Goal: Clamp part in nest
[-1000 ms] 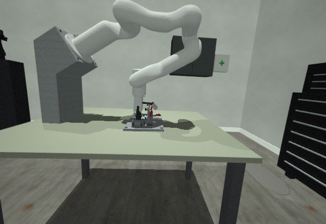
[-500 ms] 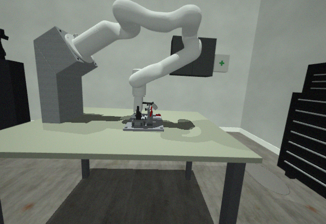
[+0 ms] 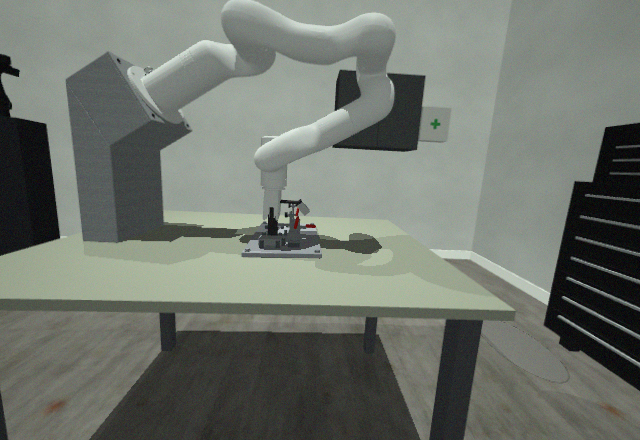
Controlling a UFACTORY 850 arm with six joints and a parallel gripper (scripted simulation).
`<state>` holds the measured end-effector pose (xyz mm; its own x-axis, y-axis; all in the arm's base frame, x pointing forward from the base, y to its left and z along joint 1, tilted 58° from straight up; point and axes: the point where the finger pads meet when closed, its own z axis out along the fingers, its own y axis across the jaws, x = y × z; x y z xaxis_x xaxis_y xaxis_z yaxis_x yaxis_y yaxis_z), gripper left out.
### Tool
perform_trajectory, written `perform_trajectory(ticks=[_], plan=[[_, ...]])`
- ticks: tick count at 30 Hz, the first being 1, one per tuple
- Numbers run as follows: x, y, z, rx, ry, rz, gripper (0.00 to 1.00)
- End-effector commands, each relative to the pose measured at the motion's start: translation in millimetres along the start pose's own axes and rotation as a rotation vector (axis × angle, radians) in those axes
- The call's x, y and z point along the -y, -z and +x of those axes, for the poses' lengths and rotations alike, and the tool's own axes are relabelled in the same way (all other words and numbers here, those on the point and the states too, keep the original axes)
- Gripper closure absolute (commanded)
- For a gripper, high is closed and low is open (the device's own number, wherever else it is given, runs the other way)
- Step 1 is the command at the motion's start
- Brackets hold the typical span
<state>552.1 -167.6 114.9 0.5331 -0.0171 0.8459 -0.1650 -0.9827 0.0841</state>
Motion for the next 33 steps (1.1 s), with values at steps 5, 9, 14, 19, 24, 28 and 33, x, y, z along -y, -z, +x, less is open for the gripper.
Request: perform_trajectory(ticks=[5,9,14,19,24,28,33], plan=[[3,4,-1,0.001,0.000,0.000,1.00],[3,9,-1,0.001,0.000,0.000,1.00],[3,28,-1,0.001,0.000,0.000,1.00],[3,40,-1,0.001,0.000,0.000,1.00],[3,41,-1,0.001,0.000,0.000,1.00],[3,41,-1,0.001,0.000,0.000,1.00],[3,41,-1,0.001,0.000,0.000,1.00]])
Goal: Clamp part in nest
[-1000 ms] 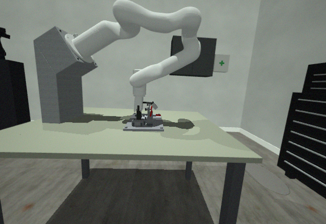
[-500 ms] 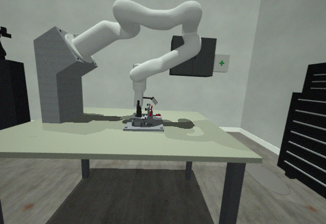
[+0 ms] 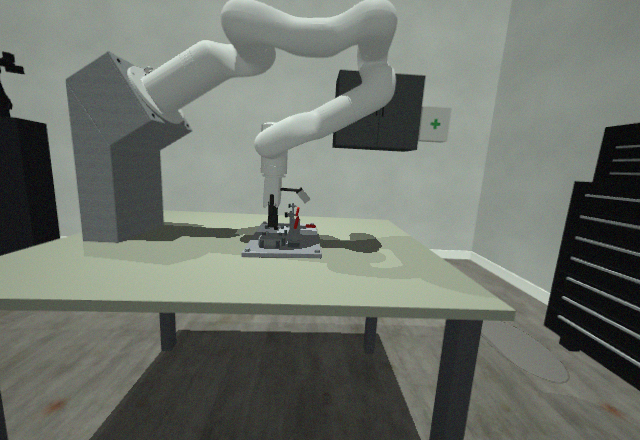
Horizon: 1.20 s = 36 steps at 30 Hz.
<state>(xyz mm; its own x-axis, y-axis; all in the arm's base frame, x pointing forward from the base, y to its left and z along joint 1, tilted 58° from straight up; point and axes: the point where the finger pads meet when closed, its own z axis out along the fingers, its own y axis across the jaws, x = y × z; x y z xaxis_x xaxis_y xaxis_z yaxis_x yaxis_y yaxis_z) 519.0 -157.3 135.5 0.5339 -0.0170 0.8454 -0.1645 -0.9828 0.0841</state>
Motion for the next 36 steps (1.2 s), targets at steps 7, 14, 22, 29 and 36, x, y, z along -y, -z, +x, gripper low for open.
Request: perform_trajectory(ticks=[7,14,22,29,36], plan=[[0,6,0,0.000,0.000,0.000,0.53],[0,54,0,0.000,0.000,0.000,0.53],[0,123,0,0.000,0.000,0.000,0.53],[0,133,0,0.000,0.000,0.000,0.53],[-1,134,2,0.000,0.000,0.000,0.53]])
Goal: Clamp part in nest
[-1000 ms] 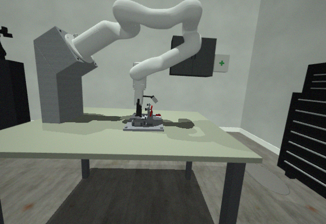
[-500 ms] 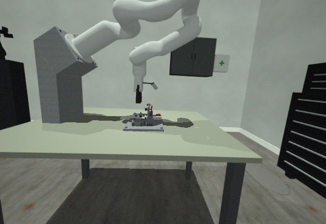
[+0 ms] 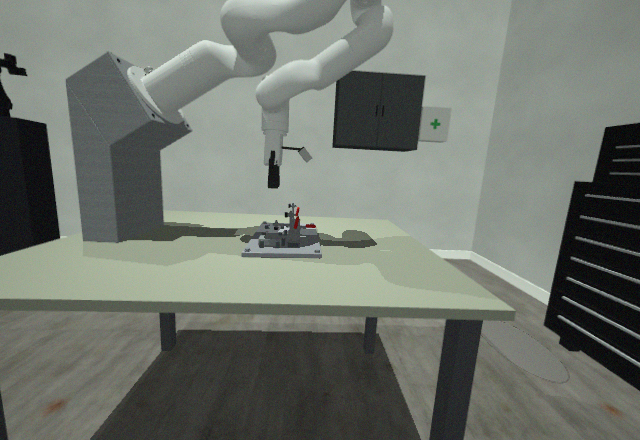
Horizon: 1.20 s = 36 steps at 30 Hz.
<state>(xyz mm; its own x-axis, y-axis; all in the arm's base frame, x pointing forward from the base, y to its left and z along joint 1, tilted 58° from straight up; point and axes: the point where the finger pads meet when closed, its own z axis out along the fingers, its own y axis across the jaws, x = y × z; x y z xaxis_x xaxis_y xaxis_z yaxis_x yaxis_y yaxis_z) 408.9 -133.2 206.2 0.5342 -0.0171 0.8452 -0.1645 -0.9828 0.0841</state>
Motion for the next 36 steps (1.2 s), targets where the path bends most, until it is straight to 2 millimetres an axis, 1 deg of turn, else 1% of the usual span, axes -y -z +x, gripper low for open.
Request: perform_trajectory(ticks=[1,4,6,8,21,23,29,36], plan=[[-2,0,3,0.000,0.000,0.000,0.53],[-5,0,8,0.000,0.000,0.000,0.53],[-5,0,8,0.000,0.000,0.000,0.53],[-9,0,14,0.000,0.000,0.000,0.53],[-40,1,64,0.000,0.000,0.000,0.53],[-40,1,64,0.000,0.000,0.000,0.53],[-48,1,77,0.000,0.000,0.000,0.53],[-50,0,79,0.000,0.000,0.000,0.53]])
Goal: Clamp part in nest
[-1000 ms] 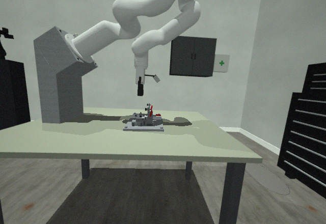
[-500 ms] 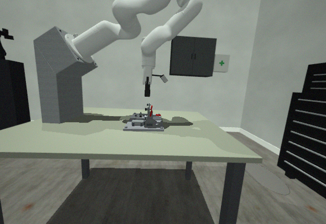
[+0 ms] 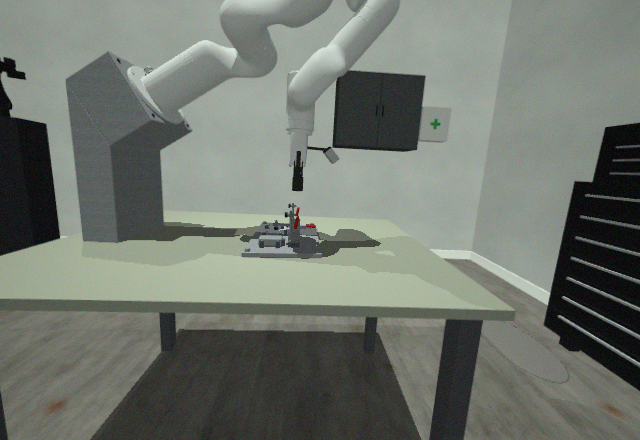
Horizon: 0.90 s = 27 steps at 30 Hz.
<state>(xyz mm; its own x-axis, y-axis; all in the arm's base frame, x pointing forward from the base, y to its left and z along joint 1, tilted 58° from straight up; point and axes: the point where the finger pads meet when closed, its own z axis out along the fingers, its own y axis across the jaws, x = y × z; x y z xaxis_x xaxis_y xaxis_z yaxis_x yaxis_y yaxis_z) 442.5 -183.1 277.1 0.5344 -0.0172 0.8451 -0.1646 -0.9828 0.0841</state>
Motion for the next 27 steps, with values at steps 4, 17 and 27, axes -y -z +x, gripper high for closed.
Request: perform_trajectory(ticks=[4,17,27], plan=[[0,0,0,0.000,0.000,0.000,0.53],[0,-22,0,0.000,0.000,0.000,0.53],[0,-50,0,0.000,0.000,0.000,0.53]])
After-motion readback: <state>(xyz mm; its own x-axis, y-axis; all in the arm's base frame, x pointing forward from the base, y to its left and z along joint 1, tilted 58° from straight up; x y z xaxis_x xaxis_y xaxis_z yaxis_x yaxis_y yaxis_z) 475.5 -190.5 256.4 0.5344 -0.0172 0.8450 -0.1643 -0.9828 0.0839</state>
